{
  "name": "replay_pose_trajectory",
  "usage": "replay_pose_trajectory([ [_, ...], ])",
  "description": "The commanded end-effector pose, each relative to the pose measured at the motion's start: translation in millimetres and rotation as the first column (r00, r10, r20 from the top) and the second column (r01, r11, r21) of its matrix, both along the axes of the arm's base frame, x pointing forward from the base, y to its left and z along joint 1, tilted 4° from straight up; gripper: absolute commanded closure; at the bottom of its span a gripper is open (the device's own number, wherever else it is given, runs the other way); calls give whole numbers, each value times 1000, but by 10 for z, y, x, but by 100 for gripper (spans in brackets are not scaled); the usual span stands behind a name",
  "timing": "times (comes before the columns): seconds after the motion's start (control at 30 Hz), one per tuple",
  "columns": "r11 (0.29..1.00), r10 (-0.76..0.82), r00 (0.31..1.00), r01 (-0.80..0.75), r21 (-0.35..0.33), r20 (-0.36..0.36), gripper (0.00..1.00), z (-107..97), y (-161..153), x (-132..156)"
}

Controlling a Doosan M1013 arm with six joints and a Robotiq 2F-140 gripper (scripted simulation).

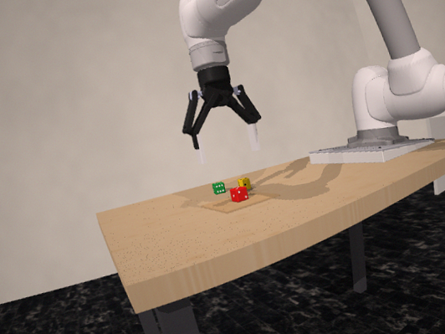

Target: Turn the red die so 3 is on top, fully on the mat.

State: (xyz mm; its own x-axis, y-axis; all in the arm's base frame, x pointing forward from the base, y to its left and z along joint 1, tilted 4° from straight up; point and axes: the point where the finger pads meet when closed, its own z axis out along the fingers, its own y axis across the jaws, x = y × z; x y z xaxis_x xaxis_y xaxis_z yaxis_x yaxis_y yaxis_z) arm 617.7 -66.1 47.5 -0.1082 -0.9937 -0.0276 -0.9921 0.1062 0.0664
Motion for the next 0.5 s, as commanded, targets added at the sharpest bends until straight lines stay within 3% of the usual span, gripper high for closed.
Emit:
replay_pose_trajectory([
  [0.0, 1000, -3, 1000, 3, -3, -2, 0, 33, 4, -23],
  [0.17, 1000, -3, 1000, 3, -3, -2, 0, 157, 0, -15],
  [0.47, 1000, -3, 1000, 3, -3, -2, 0, 600, -14, 13],
])
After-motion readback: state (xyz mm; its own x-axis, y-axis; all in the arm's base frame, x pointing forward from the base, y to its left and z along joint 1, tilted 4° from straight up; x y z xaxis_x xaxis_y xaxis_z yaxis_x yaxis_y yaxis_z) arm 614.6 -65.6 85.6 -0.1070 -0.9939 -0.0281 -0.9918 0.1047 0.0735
